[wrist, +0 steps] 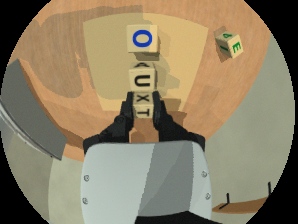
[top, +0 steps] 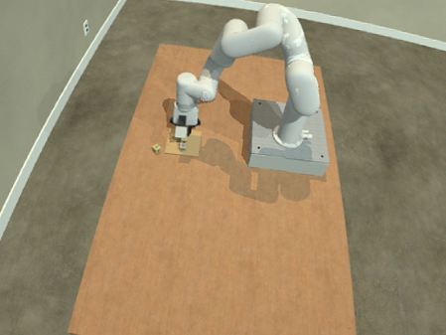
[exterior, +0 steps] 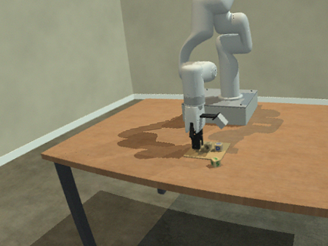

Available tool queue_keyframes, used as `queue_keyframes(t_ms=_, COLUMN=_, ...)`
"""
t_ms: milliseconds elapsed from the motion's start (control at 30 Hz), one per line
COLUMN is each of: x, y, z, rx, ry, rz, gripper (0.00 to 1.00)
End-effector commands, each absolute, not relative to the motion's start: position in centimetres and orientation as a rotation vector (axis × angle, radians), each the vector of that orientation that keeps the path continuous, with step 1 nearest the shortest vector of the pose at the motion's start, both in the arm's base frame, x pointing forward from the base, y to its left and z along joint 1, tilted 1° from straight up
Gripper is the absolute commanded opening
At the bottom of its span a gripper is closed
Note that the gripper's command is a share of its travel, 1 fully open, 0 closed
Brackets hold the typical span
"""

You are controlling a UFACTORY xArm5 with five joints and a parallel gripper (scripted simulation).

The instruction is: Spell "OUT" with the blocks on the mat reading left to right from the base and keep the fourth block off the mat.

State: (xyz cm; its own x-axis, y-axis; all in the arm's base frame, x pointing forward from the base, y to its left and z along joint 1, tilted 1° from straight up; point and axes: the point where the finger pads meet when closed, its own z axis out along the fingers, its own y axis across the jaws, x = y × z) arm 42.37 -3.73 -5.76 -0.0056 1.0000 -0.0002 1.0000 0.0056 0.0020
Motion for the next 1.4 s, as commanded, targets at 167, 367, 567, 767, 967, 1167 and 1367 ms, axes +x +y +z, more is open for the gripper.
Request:
queue_keyframes(t_ms=167, x=42.51, y=-3.74, z=-5.7, rx=2.212, ry=2.225, rz=0.005, gripper=0.21)
queue_keyframes(t_ms=367, x=42.51, y=-3.73, z=-5.85, rx=2.212, ry=2.225, rz=0.005, gripper=0.21)
queue_keyframes(t_ms=567, x=42.51, y=-3.73, z=-5.96, rx=2.212, ry=2.225, rz=0.005, gripper=0.21)
queue_keyframes(t_ms=767, x=42.5, y=-3.72, z=-6.04, rx=2.212, ry=2.225, rz=0.005, gripper=0.21)
queue_keyframes(t_ms=967, x=42.5, y=-3.72, z=-6.04, rx=2.212, ry=2.225, rz=0.005, gripper=0.21)
queue_keyframes(t_ms=1167, x=42.5, y=-3.72, z=-6.04, rx=2.212, ry=2.225, rz=0.005, gripper=0.21)
queue_keyframes(t_ms=1367, x=42.5, y=-3.72, z=-6.04, rx=2.212, ry=2.225, rz=0.005, gripper=0.21)
